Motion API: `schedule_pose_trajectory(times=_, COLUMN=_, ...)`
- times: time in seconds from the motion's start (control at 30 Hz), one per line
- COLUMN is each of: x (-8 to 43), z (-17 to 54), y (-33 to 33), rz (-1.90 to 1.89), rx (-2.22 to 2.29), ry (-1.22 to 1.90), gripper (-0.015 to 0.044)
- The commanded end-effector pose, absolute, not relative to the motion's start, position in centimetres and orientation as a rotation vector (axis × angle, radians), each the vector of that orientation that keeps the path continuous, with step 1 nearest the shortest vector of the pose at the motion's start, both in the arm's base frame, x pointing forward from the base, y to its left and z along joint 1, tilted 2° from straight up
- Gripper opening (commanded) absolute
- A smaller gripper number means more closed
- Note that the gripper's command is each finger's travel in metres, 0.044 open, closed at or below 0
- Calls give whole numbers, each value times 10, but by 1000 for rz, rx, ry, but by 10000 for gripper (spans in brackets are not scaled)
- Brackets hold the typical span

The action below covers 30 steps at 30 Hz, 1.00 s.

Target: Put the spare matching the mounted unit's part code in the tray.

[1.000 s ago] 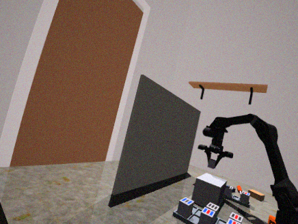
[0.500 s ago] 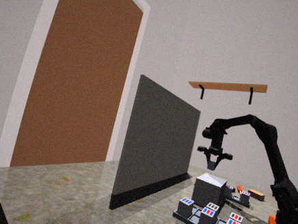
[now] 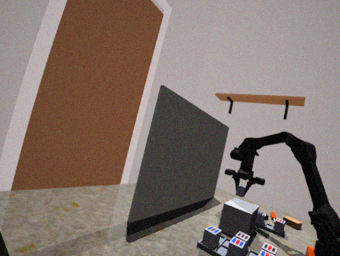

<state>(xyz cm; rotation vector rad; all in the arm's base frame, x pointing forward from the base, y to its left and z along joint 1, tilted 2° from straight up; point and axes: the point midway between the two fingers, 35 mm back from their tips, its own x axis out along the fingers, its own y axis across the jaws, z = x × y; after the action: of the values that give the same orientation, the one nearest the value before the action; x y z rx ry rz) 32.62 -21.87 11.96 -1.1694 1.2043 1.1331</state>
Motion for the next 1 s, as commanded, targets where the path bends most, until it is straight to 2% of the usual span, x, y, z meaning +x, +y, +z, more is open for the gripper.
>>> schedule_pose_trajectory(times=0.0, x=326, z=115, y=-218, rz=1136, rx=-1168, ry=1204, gripper=0)
schedule_pose_trajectory(times=0.97, x=327, z=95, y=-218, rz=1136, rx=-1168, ry=1204, gripper=0)
